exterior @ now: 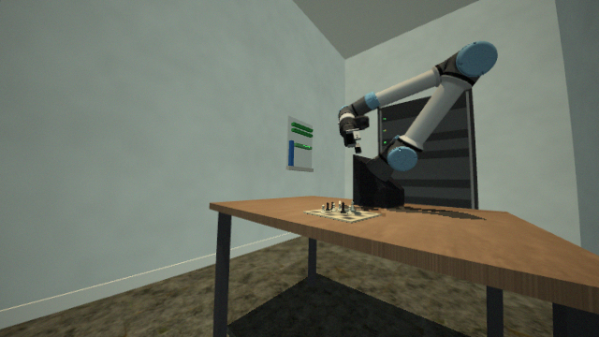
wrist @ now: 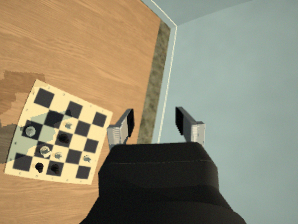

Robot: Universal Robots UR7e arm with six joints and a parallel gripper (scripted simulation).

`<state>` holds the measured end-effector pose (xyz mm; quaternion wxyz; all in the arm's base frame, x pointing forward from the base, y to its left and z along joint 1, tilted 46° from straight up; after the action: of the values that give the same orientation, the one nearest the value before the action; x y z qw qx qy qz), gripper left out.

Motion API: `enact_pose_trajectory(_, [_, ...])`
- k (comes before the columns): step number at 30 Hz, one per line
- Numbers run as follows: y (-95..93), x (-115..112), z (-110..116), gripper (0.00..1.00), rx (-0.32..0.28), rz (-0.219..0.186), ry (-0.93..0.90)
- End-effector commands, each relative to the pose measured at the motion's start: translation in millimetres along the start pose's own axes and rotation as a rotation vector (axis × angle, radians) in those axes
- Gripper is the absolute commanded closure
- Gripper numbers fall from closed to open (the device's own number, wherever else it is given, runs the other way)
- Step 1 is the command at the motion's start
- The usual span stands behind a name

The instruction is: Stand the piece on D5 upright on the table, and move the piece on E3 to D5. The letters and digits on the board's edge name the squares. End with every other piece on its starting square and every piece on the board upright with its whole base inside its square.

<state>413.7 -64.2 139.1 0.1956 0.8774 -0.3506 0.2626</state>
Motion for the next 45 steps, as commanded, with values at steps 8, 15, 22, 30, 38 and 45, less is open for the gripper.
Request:
enact_pose_trajectory(8, [0.2,0.4,0.2,0.00,-0.001,0.001,0.001])
enact_pose_trajectory(15, [0.2,0.4,0.2,0.00,-0.001,0.001,0.001])
enact_pose_trajectory(22, [0.4,0.4,0.7,0.00,0.000,0.000,-0.001])
enact_pose_trajectory(30, [2.0,1.4,7.9,0.00,0.013,-0.013,-0.024])
enact_pose_trajectory(38, [4.8,2.4,22.0,0.00,0.038,-0.038,-0.066])
enact_pose_trajectory(45, [8.6,1.1,50.3,0.00,0.085,-0.086,-0.144])
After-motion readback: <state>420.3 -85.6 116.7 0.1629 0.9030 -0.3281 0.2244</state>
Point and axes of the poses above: the point where the finger pads meet when closed, its own y axis back along the fingers, its own x axis across the jaws, z = x × y, the point moved 2 cm from there along y, back along the fingers, and after that the axes turned 8 degrees about -y, right-handed, at the moved point
